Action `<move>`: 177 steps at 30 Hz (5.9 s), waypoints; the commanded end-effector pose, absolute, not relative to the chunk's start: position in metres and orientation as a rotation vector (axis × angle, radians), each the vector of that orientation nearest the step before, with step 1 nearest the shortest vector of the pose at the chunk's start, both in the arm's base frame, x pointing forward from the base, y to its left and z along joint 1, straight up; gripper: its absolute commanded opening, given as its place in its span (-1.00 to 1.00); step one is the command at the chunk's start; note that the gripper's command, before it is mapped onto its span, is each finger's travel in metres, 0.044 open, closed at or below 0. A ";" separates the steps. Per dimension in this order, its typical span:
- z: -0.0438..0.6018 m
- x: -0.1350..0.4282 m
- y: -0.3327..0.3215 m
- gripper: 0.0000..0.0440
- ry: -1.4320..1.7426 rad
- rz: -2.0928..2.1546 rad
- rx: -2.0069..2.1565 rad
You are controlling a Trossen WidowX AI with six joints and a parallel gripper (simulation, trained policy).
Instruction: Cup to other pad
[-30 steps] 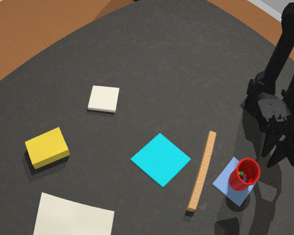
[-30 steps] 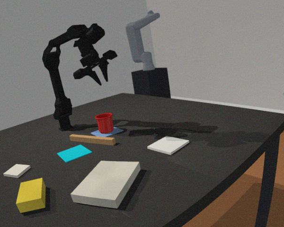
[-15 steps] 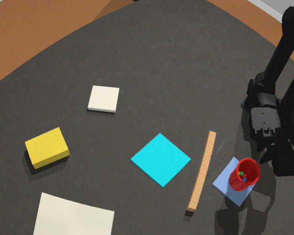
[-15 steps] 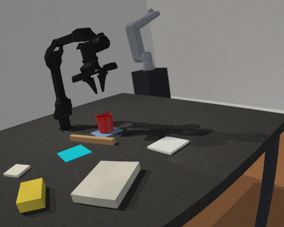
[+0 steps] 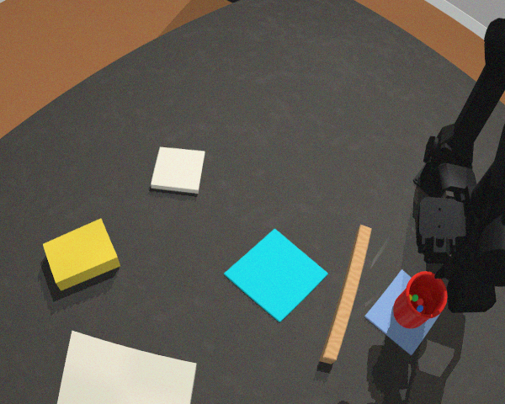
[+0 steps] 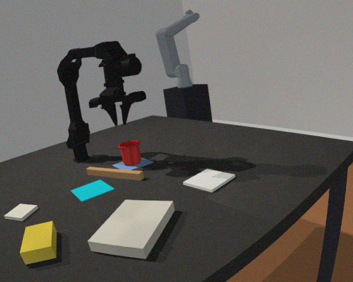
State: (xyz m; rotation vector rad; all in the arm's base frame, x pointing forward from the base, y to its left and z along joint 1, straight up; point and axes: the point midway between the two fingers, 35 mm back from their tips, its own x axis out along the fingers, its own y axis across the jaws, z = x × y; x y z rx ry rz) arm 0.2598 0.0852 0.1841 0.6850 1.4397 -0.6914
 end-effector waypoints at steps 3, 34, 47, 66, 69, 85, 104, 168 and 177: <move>0.169 0.257 0.083 -0.36 1.457 -0.745 0.664; 0.086 0.241 0.082 -0.19 1.536 -0.823 0.534; 0.055 0.237 0.080 -0.92 1.564 -0.740 0.449; 0.095 0.252 0.078 -1.00 1.489 -0.723 0.572; 0.106 0.255 0.076 -1.00 1.471 -0.727 0.608; 0.148 0.281 0.050 -1.00 1.338 -0.763 0.769; 0.150 0.323 -0.012 -1.00 1.166 -0.837 0.895; 0.120 0.318 -0.107 0.10 0.916 -0.907 1.115; 0.155 0.316 -0.115 0.61 0.848 -0.883 1.134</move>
